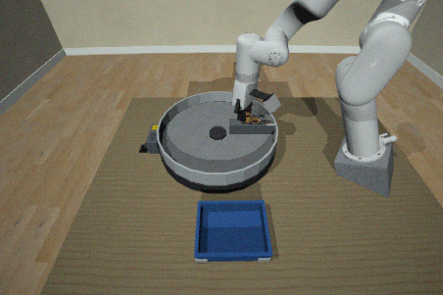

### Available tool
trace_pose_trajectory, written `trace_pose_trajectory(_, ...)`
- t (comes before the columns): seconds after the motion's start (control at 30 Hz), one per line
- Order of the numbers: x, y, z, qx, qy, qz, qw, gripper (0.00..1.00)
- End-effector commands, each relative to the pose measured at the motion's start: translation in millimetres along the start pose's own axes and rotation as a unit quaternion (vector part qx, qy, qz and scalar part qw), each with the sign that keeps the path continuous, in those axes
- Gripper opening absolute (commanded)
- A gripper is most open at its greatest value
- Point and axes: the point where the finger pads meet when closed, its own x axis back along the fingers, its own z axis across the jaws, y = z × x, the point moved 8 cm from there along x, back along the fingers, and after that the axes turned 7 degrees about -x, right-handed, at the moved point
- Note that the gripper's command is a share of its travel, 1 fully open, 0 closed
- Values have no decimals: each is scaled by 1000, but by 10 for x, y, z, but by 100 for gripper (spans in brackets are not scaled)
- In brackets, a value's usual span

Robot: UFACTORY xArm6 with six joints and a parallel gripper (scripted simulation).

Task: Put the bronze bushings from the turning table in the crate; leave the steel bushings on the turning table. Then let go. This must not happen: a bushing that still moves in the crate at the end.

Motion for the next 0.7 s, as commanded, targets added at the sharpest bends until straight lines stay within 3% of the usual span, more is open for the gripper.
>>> trace_pose_trajectory(0.0,208,8,2,0,1,-2,1000,0)
trace_pose_trajectory(0.27,492,7,2,0,1,-2,1000,0)
trace_pose_trajectory(0.67,523,7,2,0,1,-2,1000,0)
